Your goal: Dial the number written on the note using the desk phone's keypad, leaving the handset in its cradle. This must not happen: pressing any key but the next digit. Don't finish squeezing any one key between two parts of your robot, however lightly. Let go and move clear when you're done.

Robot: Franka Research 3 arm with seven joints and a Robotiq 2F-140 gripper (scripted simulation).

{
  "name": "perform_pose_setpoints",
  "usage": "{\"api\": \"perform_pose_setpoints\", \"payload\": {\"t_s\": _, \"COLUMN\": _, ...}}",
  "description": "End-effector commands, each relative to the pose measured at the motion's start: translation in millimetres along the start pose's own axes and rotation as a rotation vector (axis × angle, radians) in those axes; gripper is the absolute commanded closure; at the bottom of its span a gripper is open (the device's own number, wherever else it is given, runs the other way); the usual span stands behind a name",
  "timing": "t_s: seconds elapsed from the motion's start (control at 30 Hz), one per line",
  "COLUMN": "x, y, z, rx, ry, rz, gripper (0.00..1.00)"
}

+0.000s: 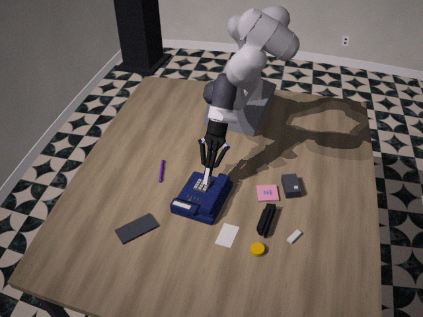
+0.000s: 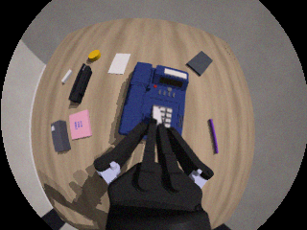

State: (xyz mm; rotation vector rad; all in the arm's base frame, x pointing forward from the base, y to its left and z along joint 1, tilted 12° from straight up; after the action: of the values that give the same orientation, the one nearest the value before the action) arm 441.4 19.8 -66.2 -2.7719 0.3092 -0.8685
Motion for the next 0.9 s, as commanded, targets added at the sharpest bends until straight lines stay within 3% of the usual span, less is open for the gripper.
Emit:
{"api": "perform_pose_setpoints", "payload": {"t_s": 0.0, "x": -1.7, "y": -0.4, "z": 2.6, "rx": 0.001, "ry": 0.002, "rz": 0.001, "gripper": 1.00}}
{"api": "perform_pose_setpoints", "payload": {"t_s": 0.87, "x": -3.9, "y": -0.2, "z": 5.8, "rx": 0.001, "ry": 0.002, "rz": 0.001, "gripper": 1.00}}
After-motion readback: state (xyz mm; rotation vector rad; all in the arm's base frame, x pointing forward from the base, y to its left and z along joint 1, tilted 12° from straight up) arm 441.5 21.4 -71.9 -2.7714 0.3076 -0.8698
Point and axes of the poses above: the point where the finger pads meet when closed, its own z axis out along the fingers, its own y axis across the jaws, x = y × z, the point moved 4 cm from there along -z, back along the fingers, and after that the axes turned 7 degrees about z, right-handed, at the moved point
